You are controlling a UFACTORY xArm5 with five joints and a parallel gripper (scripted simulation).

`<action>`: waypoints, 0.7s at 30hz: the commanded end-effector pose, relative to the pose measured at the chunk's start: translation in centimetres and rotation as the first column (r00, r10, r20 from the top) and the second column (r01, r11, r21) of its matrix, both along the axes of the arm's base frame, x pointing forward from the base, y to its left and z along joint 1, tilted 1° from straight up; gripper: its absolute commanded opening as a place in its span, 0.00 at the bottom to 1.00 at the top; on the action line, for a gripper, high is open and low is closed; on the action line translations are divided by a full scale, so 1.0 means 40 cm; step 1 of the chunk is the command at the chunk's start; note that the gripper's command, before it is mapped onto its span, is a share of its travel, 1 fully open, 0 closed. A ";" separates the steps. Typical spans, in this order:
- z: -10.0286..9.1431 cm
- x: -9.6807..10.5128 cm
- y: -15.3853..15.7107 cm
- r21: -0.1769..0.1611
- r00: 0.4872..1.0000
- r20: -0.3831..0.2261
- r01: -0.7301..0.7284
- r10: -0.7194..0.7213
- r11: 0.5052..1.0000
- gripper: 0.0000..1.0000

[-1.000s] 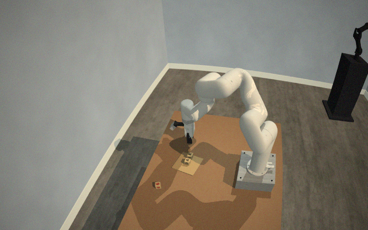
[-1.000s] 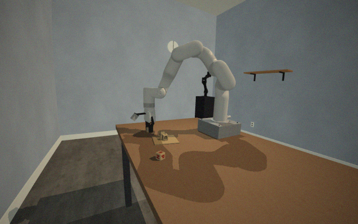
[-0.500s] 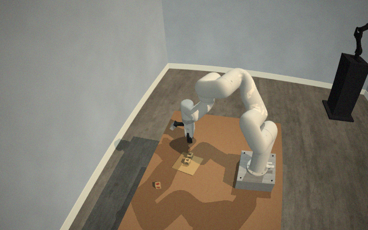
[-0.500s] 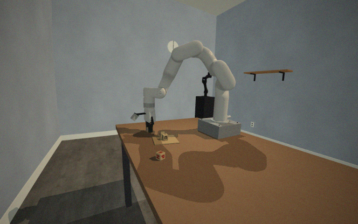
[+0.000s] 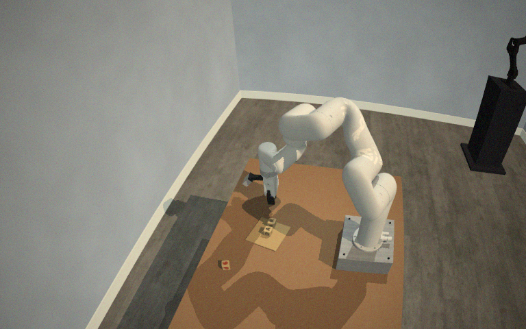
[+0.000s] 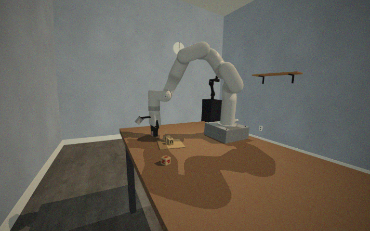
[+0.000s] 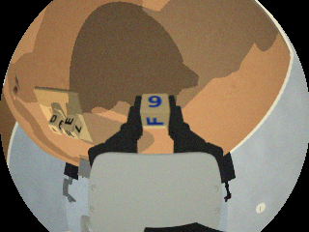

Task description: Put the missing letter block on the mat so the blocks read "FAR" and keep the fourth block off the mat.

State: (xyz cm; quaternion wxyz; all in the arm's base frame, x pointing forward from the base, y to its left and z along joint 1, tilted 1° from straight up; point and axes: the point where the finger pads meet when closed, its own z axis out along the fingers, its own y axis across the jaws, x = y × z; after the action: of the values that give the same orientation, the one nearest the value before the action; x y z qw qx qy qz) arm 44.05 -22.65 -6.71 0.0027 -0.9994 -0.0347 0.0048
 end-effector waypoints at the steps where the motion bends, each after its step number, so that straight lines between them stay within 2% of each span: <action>1: 0.003 0.003 -0.002 -0.002 1.000 0.003 0.000 0.000 1.000 0.27; 15: 0.005 0.003 -0.002 -0.002 1.000 0.003 0.000 0.000 1.000 0.27; 18: 0.018 0.003 -0.002 -0.002 1.000 0.003 0.000 0.000 1.000 0.27; 21: 0.052 0.003 -0.003 -0.002 1.000 0.003 0.000 0.000 1.000 0.27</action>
State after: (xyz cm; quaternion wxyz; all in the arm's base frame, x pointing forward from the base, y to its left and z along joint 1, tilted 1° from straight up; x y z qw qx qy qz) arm 43.97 -22.64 -6.04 0.0032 -0.9994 -0.0348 0.0057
